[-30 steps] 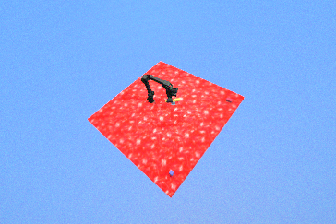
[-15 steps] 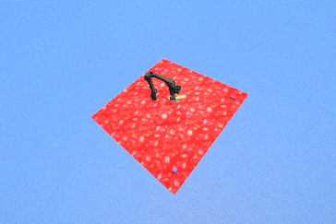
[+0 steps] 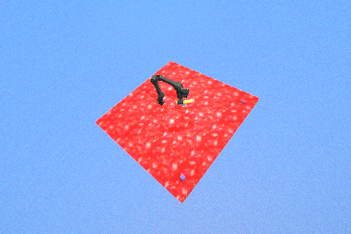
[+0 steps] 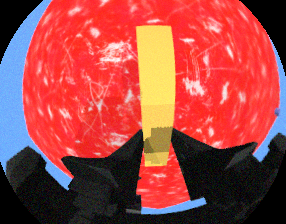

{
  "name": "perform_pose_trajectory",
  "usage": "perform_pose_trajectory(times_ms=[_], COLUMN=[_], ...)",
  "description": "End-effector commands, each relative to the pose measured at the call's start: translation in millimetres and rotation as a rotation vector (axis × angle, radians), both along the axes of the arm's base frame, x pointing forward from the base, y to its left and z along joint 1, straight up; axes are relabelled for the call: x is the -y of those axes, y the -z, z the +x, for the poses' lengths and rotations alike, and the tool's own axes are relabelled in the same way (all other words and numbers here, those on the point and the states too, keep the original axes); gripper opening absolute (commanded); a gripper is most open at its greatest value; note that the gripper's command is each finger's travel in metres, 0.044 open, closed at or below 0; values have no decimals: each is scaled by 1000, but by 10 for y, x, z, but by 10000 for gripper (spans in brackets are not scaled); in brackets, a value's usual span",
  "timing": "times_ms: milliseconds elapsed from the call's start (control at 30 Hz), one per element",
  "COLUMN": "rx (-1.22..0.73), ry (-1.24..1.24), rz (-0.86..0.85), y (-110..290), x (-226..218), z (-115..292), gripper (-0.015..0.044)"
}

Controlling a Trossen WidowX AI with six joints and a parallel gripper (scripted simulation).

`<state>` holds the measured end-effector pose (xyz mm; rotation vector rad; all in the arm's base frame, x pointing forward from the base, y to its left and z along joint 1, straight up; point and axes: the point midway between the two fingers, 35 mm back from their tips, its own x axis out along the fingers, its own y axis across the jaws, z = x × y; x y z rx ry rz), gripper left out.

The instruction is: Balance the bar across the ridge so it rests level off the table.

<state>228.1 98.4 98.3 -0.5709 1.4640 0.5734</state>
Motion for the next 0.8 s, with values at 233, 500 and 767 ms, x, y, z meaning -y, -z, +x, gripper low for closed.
perform_pose_trajectory(times_ms=[233,500,767], rx=[0,0,0], ry=[0,0,0], rz=[0,0,0], y=[0,0,0], x=[0,0,0], z=[0,0,0], gripper=[0,157,167])
